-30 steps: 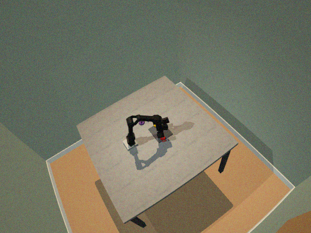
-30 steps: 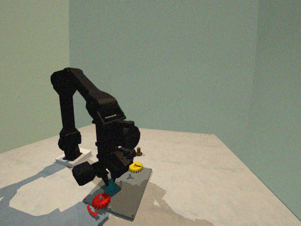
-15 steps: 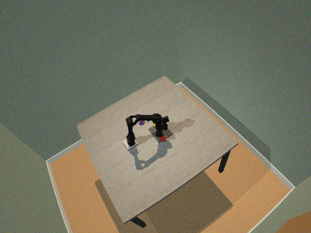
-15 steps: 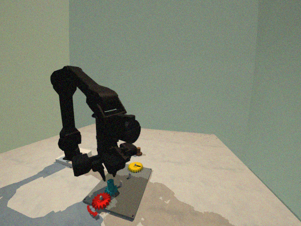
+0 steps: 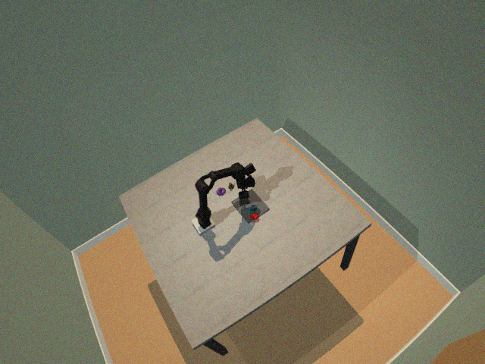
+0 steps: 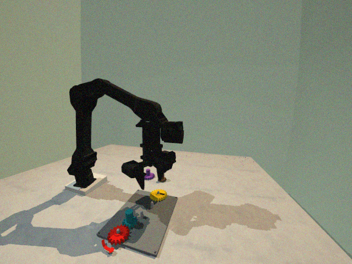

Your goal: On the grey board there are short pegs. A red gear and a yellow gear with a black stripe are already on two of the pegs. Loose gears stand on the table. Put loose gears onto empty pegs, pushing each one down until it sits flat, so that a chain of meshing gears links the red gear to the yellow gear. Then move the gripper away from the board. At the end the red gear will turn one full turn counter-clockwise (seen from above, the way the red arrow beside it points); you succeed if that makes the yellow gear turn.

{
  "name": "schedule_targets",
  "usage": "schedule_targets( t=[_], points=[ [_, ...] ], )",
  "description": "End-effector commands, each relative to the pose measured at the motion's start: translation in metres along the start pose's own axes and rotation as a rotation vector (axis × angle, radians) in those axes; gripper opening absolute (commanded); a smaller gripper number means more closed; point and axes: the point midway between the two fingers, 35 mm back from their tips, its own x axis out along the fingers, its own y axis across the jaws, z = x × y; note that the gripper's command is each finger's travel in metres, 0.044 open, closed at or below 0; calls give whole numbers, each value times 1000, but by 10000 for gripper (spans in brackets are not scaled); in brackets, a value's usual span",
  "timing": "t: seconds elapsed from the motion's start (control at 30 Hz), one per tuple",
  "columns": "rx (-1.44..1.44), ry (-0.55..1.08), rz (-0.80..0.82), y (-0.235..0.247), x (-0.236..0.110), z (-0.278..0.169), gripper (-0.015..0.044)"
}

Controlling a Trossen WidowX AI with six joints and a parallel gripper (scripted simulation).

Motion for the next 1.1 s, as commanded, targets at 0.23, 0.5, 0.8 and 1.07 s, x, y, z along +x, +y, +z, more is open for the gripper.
schedule_targets(
  t=[0.23,0.5,0.8,1.07],
  points=[
    [-235,-8,16,128,-4,-79,440],
    [-240,-5,14,135,5,-85,440],
    [-240,-5,14,135,23,-84,440],
    [-240,-5,14,136,36,-84,440]
  ],
)
